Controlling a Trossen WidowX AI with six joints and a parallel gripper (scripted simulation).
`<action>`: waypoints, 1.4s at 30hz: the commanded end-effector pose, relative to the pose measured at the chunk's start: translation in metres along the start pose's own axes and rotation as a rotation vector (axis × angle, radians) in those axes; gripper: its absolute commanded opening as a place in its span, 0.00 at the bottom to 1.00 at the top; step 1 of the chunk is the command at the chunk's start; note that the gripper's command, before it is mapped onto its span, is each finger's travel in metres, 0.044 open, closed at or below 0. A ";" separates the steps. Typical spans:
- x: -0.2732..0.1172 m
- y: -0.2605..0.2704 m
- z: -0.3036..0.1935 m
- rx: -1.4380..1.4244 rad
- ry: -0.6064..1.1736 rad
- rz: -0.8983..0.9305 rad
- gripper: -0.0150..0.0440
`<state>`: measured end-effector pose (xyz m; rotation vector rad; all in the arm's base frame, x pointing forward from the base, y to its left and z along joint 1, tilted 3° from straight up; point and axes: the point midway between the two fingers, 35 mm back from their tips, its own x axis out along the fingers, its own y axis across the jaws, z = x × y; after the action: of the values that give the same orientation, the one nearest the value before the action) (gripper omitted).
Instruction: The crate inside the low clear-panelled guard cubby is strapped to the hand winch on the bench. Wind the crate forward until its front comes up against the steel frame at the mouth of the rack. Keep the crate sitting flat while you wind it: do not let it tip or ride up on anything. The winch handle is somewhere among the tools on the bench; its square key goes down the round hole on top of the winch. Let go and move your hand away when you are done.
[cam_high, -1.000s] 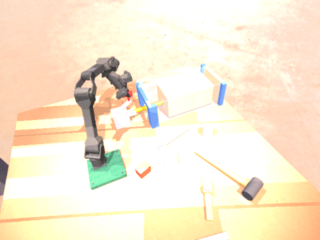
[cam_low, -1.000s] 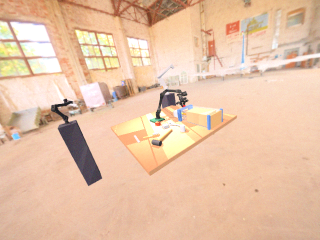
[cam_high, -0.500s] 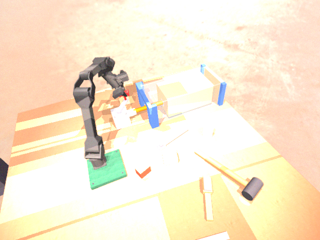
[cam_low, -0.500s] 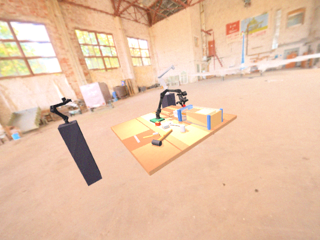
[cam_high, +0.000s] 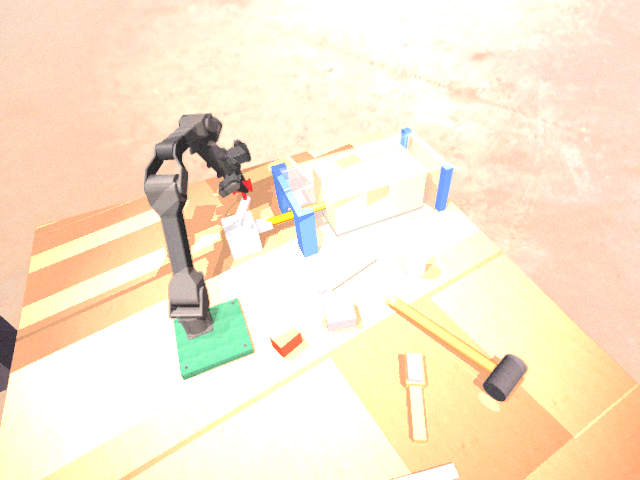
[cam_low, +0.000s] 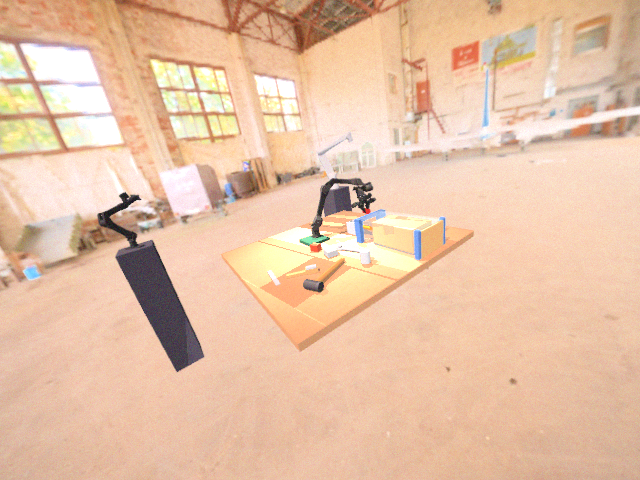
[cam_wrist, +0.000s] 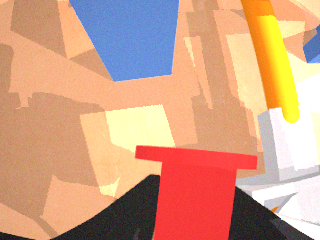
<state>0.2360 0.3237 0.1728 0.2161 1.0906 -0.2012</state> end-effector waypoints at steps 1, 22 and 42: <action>-0.005 0.003 -0.018 -0.017 0.032 0.007 0.25; -0.017 0.000 -0.043 -0.017 0.034 0.007 0.25; -0.028 -0.010 -0.065 -0.018 0.036 0.006 0.25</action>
<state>0.1810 0.3346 0.1733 0.2294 1.0958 -0.1869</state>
